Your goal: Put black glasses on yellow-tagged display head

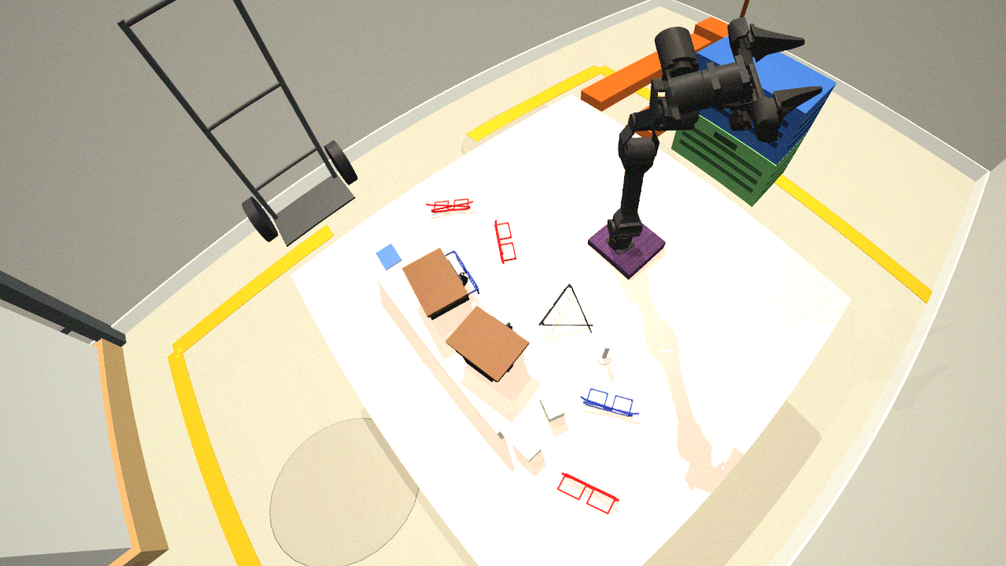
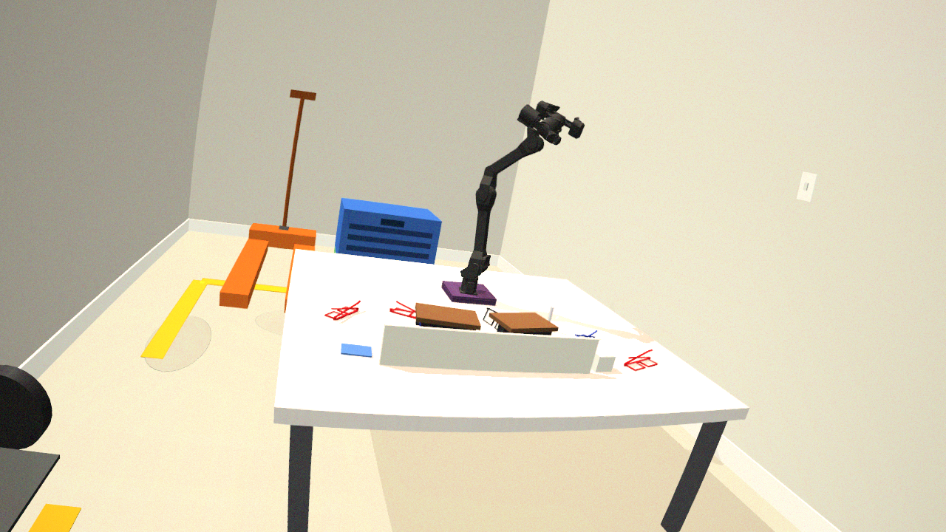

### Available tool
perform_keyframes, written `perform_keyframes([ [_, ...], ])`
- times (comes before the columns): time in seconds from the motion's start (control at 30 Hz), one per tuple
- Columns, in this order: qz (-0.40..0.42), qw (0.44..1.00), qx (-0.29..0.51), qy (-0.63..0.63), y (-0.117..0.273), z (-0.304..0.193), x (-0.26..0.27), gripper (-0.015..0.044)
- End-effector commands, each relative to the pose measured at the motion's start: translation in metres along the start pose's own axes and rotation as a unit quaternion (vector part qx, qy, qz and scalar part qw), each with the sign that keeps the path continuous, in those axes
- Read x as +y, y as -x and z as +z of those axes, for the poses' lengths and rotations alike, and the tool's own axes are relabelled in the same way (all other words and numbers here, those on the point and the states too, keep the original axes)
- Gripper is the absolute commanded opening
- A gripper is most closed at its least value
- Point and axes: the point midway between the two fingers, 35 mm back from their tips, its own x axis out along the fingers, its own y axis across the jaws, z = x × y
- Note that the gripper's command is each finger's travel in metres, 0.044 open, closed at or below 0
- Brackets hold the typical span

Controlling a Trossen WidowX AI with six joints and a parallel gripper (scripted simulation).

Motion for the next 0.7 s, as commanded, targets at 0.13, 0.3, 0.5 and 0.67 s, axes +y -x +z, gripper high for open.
perform_keyframes([
  [0.13,0.0,1.0,0.0,0.0,0.0,0.0,0.0,0.044],
  [0.3,0.013,1.0,0.007,-0.022,0.002,-0.001,0.01,0.0387],
  [0.5,0.122,0.967,0.086,-0.205,0.03,-0.009,0.095,0.023],
  [0.67,0.207,0.899,0.172,-0.345,0.072,-0.005,0.165,0.02],
])
